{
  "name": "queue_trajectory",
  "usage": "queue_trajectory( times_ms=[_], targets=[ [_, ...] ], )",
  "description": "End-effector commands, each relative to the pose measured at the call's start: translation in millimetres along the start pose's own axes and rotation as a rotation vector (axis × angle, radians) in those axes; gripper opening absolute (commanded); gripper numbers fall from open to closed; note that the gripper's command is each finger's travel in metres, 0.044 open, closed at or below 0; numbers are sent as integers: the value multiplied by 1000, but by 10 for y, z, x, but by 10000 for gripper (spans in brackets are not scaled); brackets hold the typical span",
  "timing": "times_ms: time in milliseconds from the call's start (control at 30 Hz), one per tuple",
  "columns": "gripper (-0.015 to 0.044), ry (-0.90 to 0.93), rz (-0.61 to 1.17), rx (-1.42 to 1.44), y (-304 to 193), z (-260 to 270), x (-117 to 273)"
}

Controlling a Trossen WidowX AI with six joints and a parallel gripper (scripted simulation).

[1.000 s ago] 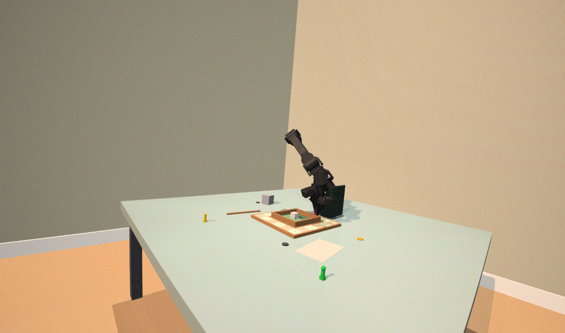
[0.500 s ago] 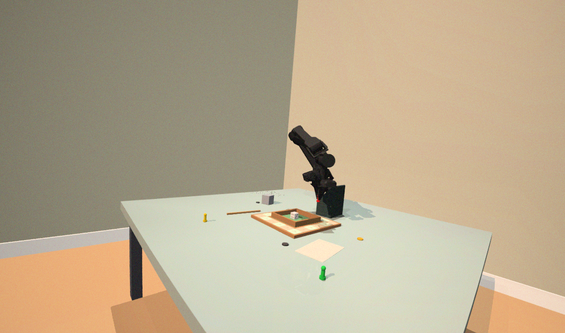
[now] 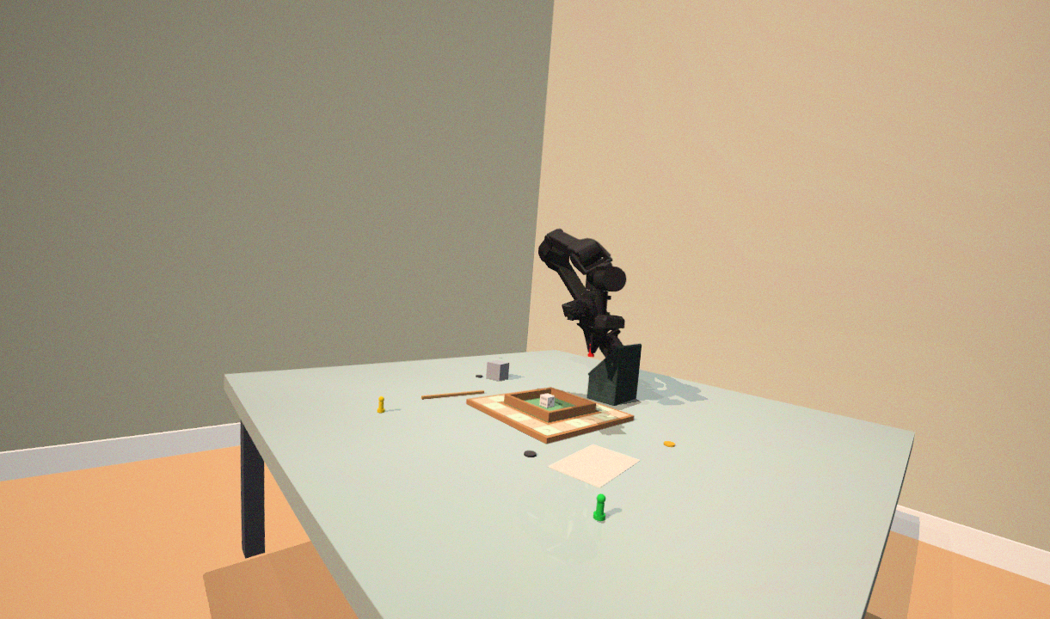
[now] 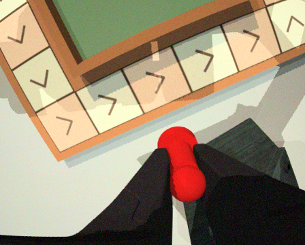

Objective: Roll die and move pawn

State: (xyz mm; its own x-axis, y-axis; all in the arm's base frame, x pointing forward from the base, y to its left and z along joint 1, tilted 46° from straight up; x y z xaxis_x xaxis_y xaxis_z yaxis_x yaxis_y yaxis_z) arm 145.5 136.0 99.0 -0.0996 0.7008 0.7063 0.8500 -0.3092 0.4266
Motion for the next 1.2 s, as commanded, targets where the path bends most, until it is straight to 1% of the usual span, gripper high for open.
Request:
queue_trajectory(
  times_ms=[0, 367, 767, 967, 1167],
  targets=[
    [0, 3, 5, 0, 104, -99, -97],
    [0, 12, 6, 2, 323, -401, -390],
    [0, -14, -7, -4, 418, -748, -700],
    [0, -16, -8, -5, 420, -765, -747],
    [0, -15, -7, -5, 424, -763, -909]
  ],
)
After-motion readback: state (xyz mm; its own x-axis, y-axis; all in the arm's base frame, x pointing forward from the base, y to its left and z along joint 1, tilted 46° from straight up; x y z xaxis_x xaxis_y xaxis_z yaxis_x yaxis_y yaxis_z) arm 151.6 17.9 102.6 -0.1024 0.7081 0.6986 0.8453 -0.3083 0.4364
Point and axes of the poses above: the point midway between the two fingers, 35 mm back from their tips, its own x axis back along the fingers, its own z axis across the jaws, y = z × x, the point moved 9 cm from there along x, back along the fingers, and after that the axes turned 9 degrees about -x, right-handed, at the moved point
